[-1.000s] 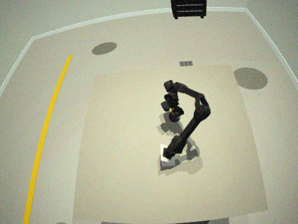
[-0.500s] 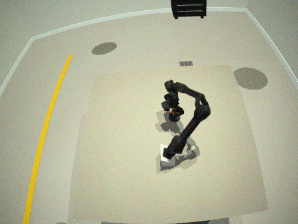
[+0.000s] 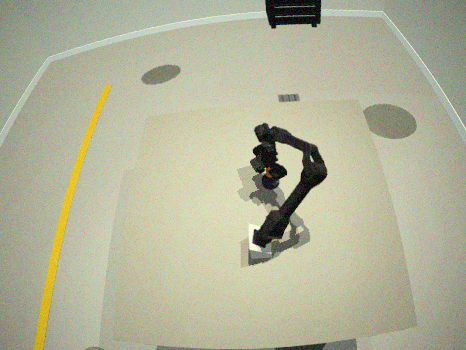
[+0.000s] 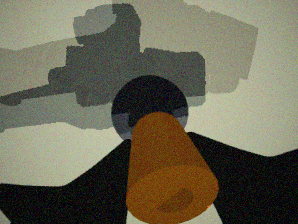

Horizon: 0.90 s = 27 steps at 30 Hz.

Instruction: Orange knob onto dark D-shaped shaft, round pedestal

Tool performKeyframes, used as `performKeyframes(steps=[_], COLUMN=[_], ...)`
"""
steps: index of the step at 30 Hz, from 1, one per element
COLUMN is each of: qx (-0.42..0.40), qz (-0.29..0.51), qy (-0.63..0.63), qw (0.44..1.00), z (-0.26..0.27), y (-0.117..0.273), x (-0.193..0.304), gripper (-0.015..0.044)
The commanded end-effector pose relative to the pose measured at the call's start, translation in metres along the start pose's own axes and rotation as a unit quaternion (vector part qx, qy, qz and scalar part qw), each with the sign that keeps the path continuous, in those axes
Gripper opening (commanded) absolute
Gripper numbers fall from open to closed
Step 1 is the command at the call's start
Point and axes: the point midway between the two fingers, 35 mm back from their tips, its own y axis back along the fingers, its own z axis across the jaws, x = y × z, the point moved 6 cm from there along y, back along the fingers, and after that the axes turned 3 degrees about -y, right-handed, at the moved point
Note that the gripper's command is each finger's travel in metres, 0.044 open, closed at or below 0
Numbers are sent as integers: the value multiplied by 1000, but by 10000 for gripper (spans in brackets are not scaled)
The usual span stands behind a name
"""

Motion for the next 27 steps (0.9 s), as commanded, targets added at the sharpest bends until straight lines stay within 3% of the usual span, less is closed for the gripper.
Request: performKeyframes(steps=[1, 27], qx=[4, 4], qz=[2, 2], qy=[54, 54], qw=[999, 999], z=[1, 3], y=[4, -3], x=[0, -2], gripper=[0, 0])
